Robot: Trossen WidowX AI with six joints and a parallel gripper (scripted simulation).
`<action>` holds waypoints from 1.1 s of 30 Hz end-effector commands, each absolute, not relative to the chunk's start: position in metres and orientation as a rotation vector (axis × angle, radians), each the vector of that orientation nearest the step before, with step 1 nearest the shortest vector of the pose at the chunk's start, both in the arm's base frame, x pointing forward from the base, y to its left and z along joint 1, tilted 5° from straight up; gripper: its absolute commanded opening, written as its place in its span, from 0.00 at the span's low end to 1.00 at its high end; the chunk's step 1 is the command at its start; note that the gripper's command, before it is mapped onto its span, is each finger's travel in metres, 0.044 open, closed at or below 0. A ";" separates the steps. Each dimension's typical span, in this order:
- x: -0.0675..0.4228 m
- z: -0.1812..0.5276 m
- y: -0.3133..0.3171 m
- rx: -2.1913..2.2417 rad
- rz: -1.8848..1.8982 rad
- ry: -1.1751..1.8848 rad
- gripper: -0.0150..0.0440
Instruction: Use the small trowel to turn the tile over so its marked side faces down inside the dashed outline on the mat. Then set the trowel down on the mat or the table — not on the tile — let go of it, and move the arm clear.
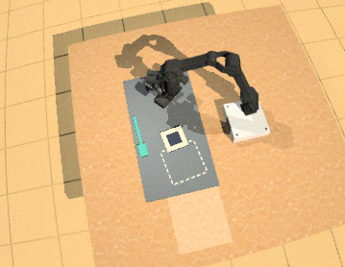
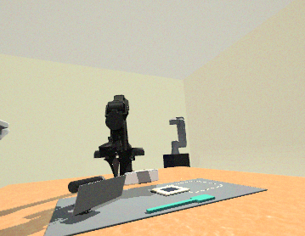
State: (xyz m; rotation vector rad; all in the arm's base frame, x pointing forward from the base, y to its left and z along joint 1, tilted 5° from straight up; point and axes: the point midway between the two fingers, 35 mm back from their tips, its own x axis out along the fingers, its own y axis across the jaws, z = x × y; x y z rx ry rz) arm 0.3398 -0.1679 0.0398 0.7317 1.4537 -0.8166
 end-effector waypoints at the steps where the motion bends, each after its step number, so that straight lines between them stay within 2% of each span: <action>1: 0.347 0.037 -0.162 0.737 -0.813 1.461 0.42; 12: 0.371 0.036 -0.146 0.739 -0.811 1.460 0.42; 22: 0.366 0.039 -0.150 0.734 -0.810 1.451 0.42; 33: 0.304 0.058 -0.192 0.733 -0.817 1.462 0.42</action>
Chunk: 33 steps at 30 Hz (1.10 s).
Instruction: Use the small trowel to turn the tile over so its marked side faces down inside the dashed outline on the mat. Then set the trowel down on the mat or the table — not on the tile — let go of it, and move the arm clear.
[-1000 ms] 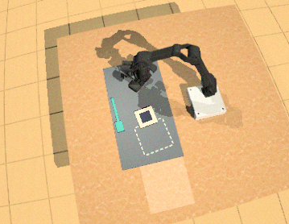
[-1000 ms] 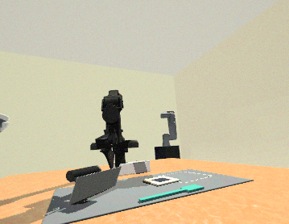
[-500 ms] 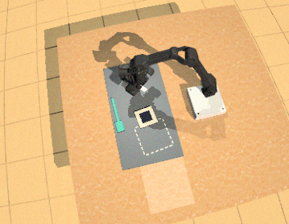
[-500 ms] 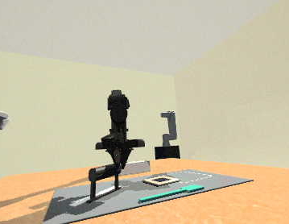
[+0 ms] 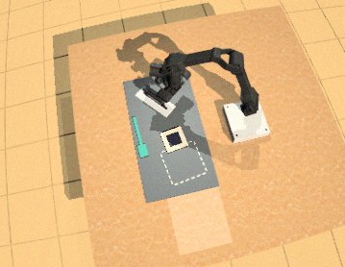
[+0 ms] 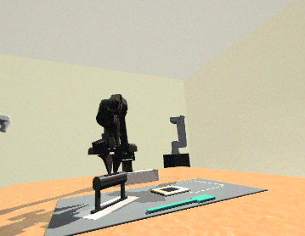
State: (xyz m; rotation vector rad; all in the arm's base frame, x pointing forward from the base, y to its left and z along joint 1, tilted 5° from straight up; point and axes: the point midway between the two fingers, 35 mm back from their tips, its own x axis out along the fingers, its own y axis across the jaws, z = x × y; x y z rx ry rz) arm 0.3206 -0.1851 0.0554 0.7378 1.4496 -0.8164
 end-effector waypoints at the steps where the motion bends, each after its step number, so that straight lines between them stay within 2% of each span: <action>1: 0.299 0.060 -0.194 0.733 -0.818 1.463 0.42; 16: 0.298 0.062 -0.198 0.741 -0.825 1.452 0.42; 20: 0.298 0.062 -0.198 0.741 -0.825 1.452 0.25; 32: 0.298 0.062 -0.198 0.741 -0.825 1.452 0.25; 33: 0.298 0.062 -0.198 0.741 -0.825 1.452 0.30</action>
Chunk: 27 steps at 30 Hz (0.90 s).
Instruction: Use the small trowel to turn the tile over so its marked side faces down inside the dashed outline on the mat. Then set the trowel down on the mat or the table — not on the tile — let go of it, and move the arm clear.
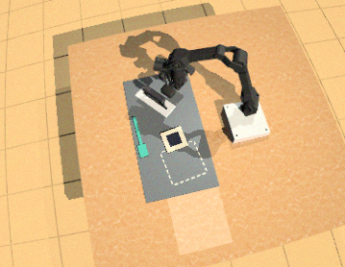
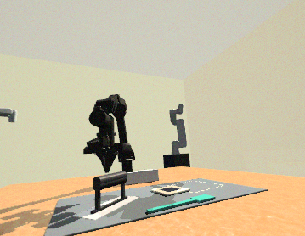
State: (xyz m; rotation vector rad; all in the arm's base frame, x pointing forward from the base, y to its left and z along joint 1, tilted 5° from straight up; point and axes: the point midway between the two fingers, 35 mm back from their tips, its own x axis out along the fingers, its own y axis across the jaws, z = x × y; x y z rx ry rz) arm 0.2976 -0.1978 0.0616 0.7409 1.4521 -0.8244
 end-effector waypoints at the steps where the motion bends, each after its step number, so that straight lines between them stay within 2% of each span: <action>1: 0.298 0.062 -0.198 0.741 -0.825 1.452 0.34; 3: 0.298 0.062 -0.198 0.741 -0.825 1.452 0.42; 24: 0.298 0.062 -0.198 0.741 -0.825 1.452 0.42; 27: 0.298 0.062 -0.198 0.741 -0.825 1.452 0.29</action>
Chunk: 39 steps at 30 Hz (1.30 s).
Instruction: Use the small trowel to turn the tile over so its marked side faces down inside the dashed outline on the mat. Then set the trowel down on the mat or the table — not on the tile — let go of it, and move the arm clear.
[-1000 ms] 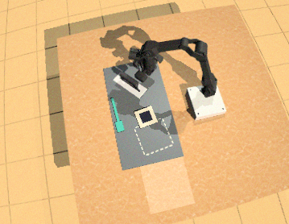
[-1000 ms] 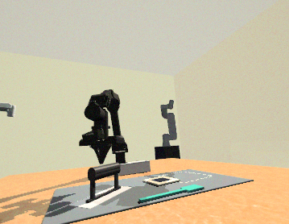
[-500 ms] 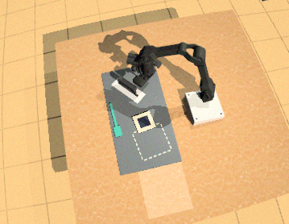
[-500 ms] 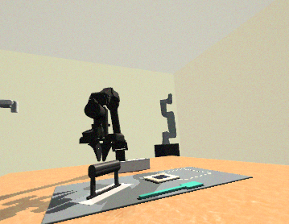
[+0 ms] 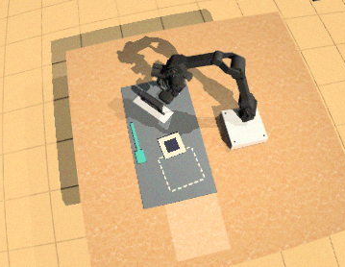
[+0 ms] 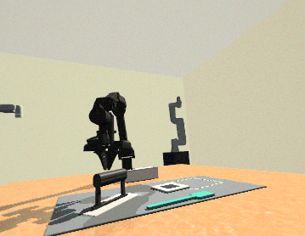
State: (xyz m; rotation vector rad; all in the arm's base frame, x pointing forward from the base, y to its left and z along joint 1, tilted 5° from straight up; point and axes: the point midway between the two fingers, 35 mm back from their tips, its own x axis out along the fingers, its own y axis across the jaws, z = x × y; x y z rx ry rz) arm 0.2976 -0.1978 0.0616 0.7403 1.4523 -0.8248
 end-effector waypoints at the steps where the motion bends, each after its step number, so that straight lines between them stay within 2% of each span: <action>1: 0.298 0.062 -0.198 0.741 -0.825 1.452 0.25; 13: 0.298 0.062 -0.198 0.741 -0.825 1.452 0.25; 23: 0.304 0.063 -0.199 0.650 -0.729 1.486 0.69; 24: 0.305 0.064 -0.200 0.624 -0.702 1.496 0.71; 39: 0.328 0.070 -0.205 0.227 -0.290 1.593 0.71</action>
